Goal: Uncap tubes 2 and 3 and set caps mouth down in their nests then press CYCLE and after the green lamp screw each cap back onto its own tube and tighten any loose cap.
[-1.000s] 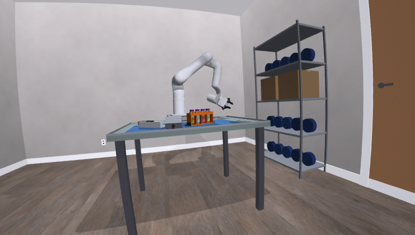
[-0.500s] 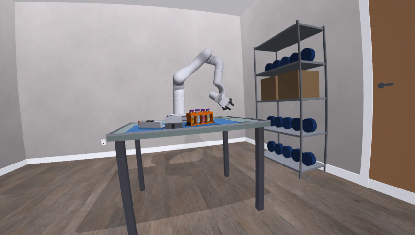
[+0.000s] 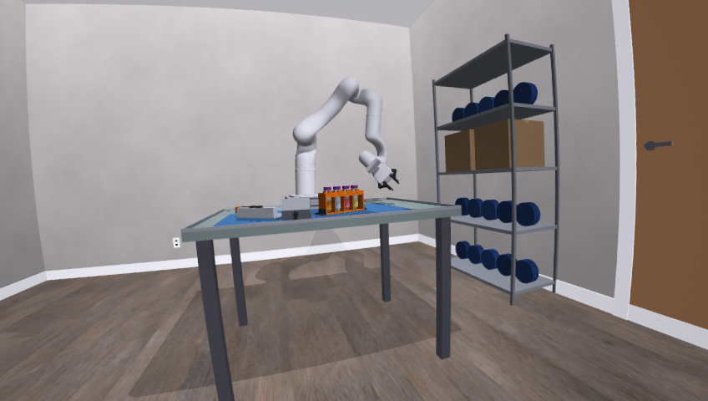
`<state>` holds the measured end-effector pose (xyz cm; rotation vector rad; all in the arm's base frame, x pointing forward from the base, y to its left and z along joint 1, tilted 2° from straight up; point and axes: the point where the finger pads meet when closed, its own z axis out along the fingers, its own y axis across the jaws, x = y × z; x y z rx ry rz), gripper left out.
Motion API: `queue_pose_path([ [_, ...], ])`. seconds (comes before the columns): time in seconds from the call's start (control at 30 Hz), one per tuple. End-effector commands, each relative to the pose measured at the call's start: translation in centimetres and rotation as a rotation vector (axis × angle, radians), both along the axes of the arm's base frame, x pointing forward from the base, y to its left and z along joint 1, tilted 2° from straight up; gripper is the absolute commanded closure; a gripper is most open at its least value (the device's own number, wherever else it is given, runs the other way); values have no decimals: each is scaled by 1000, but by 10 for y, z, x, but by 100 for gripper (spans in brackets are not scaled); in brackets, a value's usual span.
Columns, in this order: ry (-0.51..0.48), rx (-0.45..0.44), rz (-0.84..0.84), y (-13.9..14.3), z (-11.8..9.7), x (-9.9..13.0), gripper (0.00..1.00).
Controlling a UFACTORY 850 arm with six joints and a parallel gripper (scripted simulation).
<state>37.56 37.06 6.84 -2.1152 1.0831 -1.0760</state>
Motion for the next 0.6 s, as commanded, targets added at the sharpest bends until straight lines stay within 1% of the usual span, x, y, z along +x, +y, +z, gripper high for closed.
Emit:
queue_pose_path([
  [0.0,38,-3,-20,-10,-1,11,54],
  [0.07,38,-3,-20,-16,-3,17,54],
  [0.37,137,-11,-70,-50,-7,43,54],
  [0.47,137,-11,-70,-54,-8,45,54],
  [0.53,175,-12,-88,-62,-8,51,54],
  [0.57,175,-12,-88,-66,-9,53,54],
])
